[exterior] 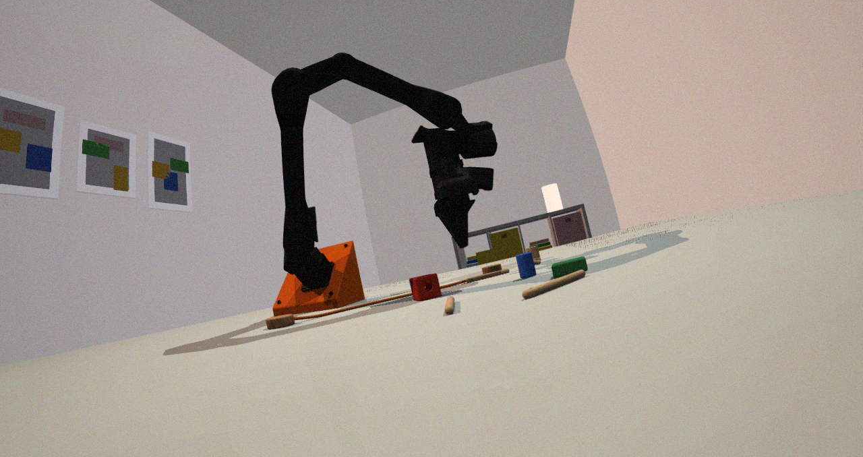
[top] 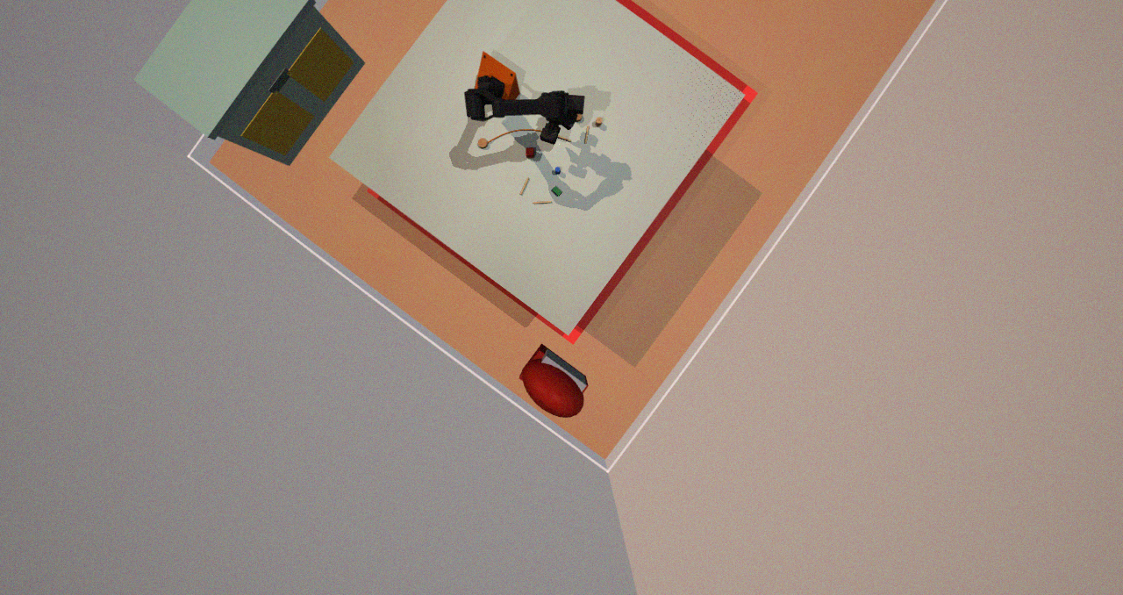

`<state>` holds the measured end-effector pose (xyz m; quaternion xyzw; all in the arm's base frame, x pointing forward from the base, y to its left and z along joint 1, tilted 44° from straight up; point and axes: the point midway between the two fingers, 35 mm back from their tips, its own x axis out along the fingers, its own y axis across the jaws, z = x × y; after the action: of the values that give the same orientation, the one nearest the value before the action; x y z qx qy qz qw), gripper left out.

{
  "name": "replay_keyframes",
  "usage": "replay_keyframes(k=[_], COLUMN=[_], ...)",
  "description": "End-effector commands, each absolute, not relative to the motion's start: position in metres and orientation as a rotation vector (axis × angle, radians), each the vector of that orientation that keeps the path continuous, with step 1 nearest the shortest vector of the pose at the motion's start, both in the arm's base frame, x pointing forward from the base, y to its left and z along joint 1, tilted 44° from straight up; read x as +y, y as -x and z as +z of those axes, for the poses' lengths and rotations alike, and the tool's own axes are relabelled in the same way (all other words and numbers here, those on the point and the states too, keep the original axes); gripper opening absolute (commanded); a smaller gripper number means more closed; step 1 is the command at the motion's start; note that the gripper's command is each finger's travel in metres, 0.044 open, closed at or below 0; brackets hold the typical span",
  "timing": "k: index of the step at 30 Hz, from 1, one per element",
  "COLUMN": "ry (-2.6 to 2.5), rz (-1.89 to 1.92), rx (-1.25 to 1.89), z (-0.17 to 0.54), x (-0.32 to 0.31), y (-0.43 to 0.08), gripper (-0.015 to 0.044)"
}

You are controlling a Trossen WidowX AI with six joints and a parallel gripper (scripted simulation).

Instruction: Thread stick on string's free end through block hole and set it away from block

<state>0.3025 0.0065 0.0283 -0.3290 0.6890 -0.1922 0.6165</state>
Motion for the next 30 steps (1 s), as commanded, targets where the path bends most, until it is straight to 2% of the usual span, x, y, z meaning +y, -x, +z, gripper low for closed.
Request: replay_keyframes(k=[1, 30], ry=[0.748, 0.749], rz=[-0.444, -0.445], rx=[1.585, 1.585], z=[0.027, -0.005], x=[0.007, -0.024], y=[-0.303, -0.303], gripper=[0.0124, 0.0124])
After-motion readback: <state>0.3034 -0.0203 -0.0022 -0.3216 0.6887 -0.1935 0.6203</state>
